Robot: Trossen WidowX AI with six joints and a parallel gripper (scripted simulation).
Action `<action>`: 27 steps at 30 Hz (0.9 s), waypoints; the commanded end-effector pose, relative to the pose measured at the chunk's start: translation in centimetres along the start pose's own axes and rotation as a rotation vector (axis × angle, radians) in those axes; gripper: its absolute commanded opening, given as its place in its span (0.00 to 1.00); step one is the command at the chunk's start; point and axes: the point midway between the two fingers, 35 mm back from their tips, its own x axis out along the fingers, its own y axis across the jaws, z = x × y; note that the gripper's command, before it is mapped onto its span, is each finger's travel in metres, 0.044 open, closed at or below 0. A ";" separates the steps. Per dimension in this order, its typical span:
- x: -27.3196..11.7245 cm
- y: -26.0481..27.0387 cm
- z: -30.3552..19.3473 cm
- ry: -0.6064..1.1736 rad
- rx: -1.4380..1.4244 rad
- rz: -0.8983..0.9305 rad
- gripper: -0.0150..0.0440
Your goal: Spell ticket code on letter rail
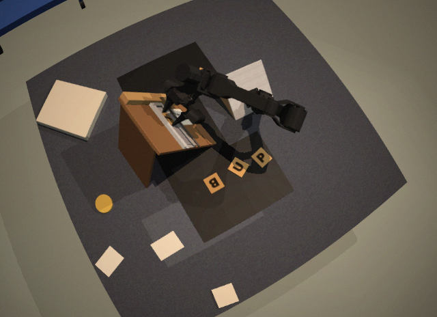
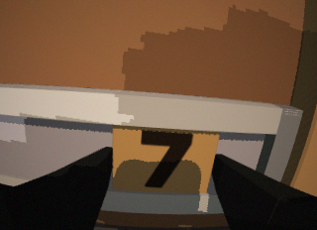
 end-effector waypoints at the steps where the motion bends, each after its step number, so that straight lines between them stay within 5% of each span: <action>1: 0.0 -0.2 0.2 -0.002 -0.007 0.004 0.25; 27: 0.0 -1.6 0.2 -0.003 -0.008 0.004 0.25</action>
